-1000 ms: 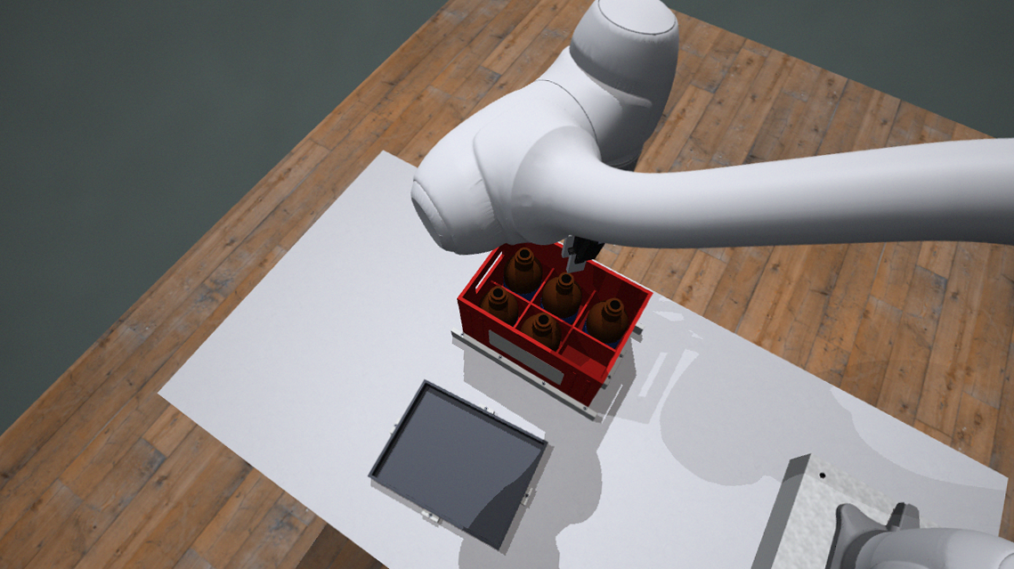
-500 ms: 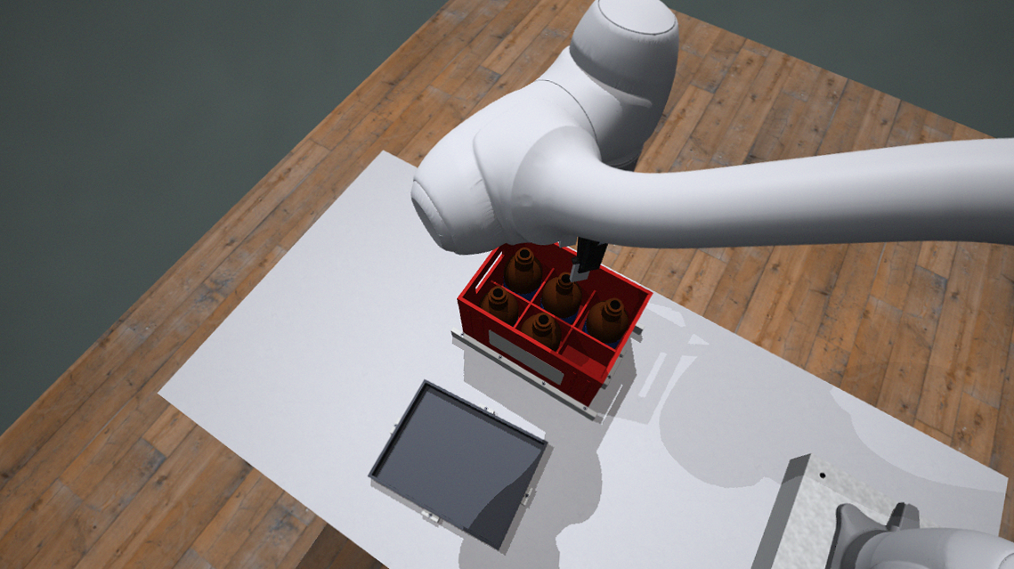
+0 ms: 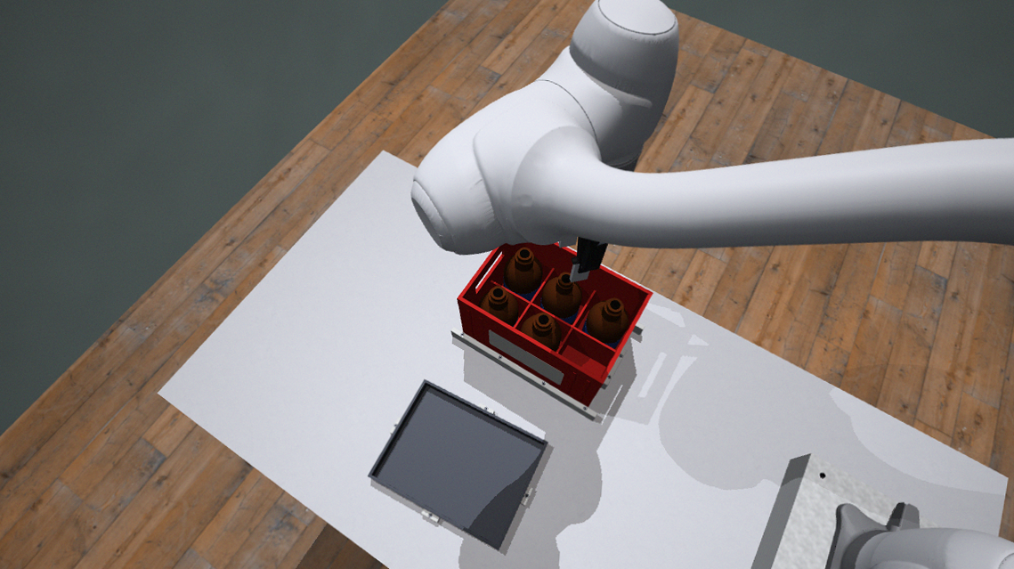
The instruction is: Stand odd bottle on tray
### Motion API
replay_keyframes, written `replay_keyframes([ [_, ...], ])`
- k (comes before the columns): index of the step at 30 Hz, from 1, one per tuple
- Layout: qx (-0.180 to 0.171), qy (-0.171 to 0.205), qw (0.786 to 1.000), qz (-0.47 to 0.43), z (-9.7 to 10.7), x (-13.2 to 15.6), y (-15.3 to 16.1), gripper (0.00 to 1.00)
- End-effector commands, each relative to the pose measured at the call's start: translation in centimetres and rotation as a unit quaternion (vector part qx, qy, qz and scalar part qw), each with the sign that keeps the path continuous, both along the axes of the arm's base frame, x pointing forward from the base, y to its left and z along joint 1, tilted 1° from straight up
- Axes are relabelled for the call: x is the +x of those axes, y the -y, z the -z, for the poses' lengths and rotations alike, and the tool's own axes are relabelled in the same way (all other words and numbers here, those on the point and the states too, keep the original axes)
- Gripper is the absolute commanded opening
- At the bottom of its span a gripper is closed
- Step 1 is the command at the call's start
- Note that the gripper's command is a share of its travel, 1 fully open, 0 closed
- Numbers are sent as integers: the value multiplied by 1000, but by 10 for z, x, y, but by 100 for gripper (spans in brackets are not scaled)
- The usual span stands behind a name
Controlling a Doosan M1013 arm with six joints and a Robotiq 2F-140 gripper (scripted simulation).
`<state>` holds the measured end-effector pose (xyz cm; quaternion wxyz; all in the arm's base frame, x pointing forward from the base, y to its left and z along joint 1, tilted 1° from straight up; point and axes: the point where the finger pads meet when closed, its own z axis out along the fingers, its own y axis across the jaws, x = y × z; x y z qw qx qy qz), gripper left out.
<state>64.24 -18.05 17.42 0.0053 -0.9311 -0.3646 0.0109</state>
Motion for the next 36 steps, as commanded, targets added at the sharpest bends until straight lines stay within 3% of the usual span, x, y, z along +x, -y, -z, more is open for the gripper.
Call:
replay_keyframes([
  [1,0,0,1000,0,0,0,0,38],
  [18,0,1,1000,0,4,0,0,38],
  [36,0,1,1000,0,23,1,0,38],
])
